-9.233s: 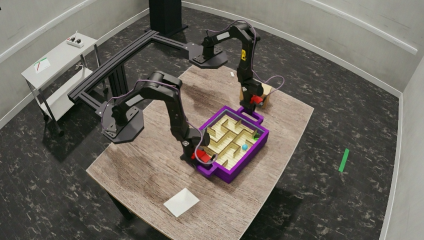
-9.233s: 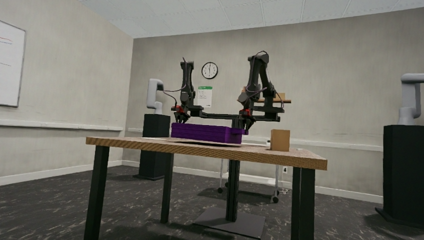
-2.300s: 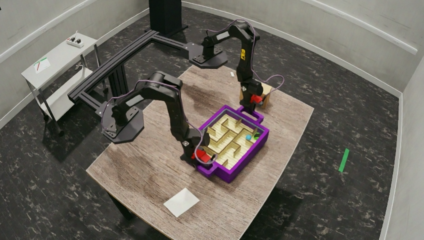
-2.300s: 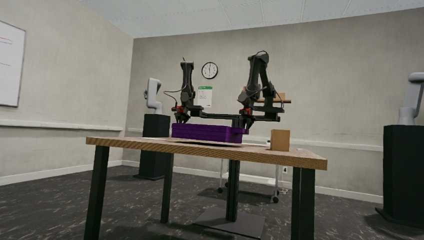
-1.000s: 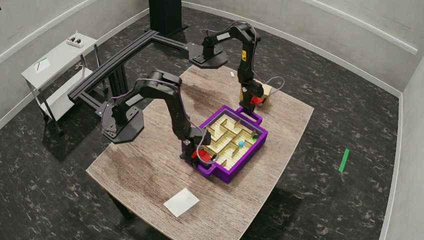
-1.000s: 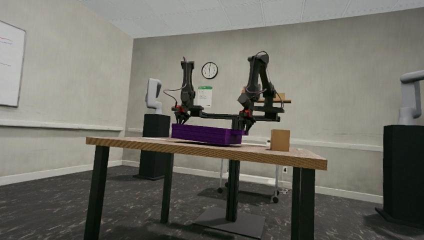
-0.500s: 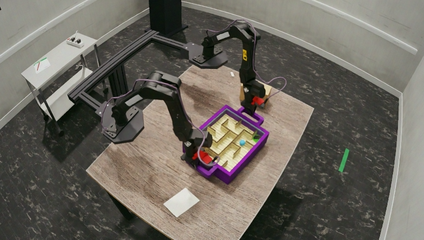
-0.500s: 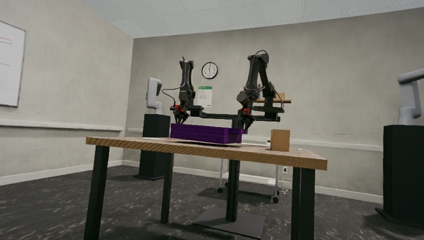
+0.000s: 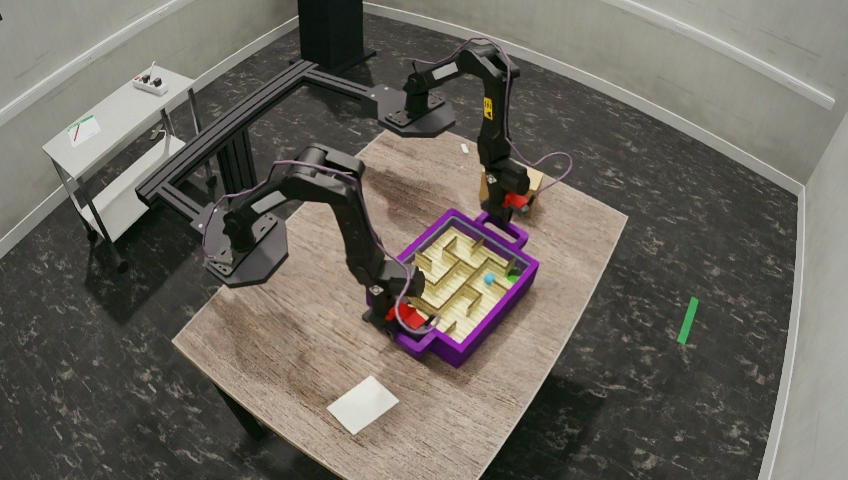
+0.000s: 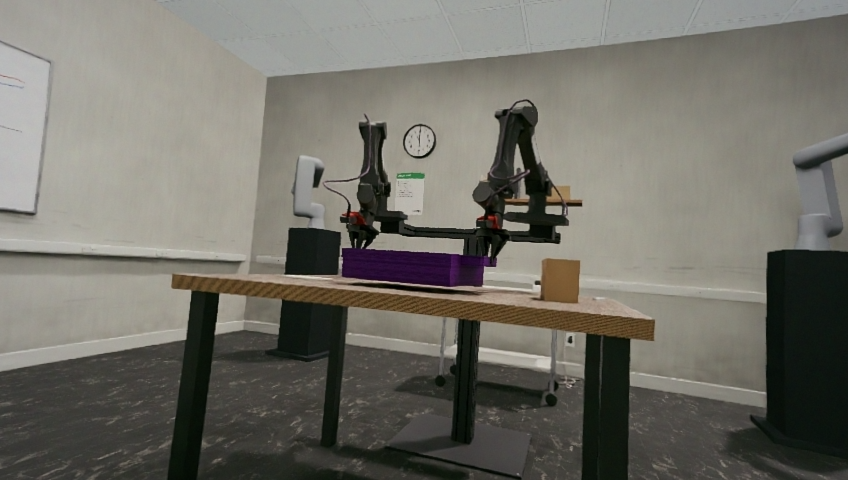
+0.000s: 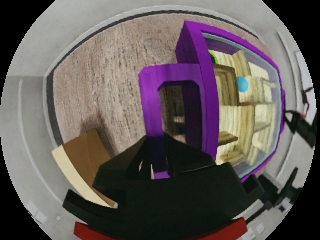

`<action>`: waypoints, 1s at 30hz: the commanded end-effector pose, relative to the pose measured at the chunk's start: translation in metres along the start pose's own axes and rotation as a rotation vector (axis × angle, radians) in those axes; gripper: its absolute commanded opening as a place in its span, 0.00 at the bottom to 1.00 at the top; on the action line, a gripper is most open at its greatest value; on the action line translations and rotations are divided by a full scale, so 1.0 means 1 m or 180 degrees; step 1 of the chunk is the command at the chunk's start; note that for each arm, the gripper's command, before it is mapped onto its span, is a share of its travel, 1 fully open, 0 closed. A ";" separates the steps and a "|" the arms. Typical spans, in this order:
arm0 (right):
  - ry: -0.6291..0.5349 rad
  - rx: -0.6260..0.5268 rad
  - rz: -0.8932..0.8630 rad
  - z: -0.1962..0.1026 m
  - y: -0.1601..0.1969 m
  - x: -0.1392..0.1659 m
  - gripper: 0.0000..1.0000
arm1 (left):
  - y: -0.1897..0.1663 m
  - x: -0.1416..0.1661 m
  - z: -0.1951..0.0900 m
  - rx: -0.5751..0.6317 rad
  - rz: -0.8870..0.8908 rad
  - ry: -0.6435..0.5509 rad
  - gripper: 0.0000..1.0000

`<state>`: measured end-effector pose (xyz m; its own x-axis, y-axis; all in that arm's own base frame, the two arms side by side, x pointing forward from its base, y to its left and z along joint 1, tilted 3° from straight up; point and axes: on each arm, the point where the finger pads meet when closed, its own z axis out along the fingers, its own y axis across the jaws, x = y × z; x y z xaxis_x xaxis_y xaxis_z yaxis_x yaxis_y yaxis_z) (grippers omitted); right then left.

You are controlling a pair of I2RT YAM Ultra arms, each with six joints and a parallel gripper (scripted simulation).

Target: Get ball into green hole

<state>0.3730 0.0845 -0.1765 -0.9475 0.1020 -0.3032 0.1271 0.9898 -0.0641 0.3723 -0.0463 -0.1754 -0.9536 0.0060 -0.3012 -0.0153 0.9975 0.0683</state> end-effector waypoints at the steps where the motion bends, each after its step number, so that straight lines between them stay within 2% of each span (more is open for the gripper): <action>1: -0.0439 -0.0151 0.0080 -0.019 0.019 -0.040 0.00 | -0.010 -0.041 -0.021 -0.0015 0.0037 -0.0402 0.00; 4: -0.0447 -0.0146 0.0081 -0.019 0.019 -0.043 0.00 | -0.012 -0.049 -0.023 0.0004 0.0051 -0.0456 0.00; 5: -0.0323 -0.0179 0.0065 -0.012 0.015 -0.022 0.00 | -0.008 -0.032 -0.021 -0.0057 0.0018 -0.0351 0.00; 6: -0.0476 -0.0293 0.0041 -0.011 0.020 -0.029 0.00 | -0.007 -0.033 -0.026 -0.0129 0.0013 -0.0445 0.00; 7: -0.0361 -0.0237 0.0073 0.007 0.007 -0.012 0.00 | -0.006 -0.032 -0.026 -0.0160 0.0010 -0.0460 0.00; 14: -0.0779 -0.0095 0.0131 -0.023 0.018 -0.055 0.00 | -0.011 -0.053 -0.025 0.0095 0.0014 -0.0774 0.00; 15: -0.0747 -0.0034 0.0110 -0.021 0.015 -0.047 0.00 | -0.010 -0.032 -0.004 0.0096 0.0035 -0.0623 0.00; 18: -0.0471 0.0083 0.0036 -0.026 0.013 -0.038 0.00 | -0.012 -0.031 -0.003 0.0183 0.0032 -0.0451 0.00; 19: -0.0623 -0.0028 0.0049 -0.027 0.019 -0.048 0.00 | -0.011 -0.040 -0.008 0.0114 0.0018 -0.0551 0.00; 21: -0.0623 -0.0028 0.0049 -0.027 0.019 -0.048 0.00 | -0.011 -0.040 -0.008 0.0114 0.0018 -0.0551 0.00; 22: -0.0485 0.0136 0.0034 -0.030 0.013 -0.040 0.00 | -0.010 -0.032 0.004 0.0223 0.0006 -0.0460 0.00; 23: -0.0787 -0.0089 0.0037 -0.030 0.025 -0.059 0.00 | -0.011 -0.054 -0.014 0.0076 0.0002 -0.0732 0.00; 25: -0.0690 -0.0022 0.0026 -0.031 0.023 -0.057 0.00 | -0.014 -0.055 -0.015 0.0142 0.0024 -0.0689 0.00; 26: -0.0655 0.0001 0.0021 -0.032 0.023 -0.056 0.00 | -0.015 -0.036 -0.001 0.0175 0.0047 -0.0516 0.00; 27: -0.0596 0.0026 0.0024 -0.031 0.021 -0.050 0.00 | -0.015 -0.033 0.001 0.0175 0.0049 -0.0487 0.00; 30: -0.0721 -0.0043 0.0079 -0.034 0.027 -0.060 0.00 | -0.012 -0.053 -0.010 0.0145 0.0013 -0.0686 0.00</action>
<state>0.3668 0.0847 -0.1715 -0.9346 0.0930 -0.3432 0.1326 0.9867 -0.0937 0.3697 -0.0469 -0.1825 -0.9391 0.0065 -0.3436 -0.0079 0.9991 0.0406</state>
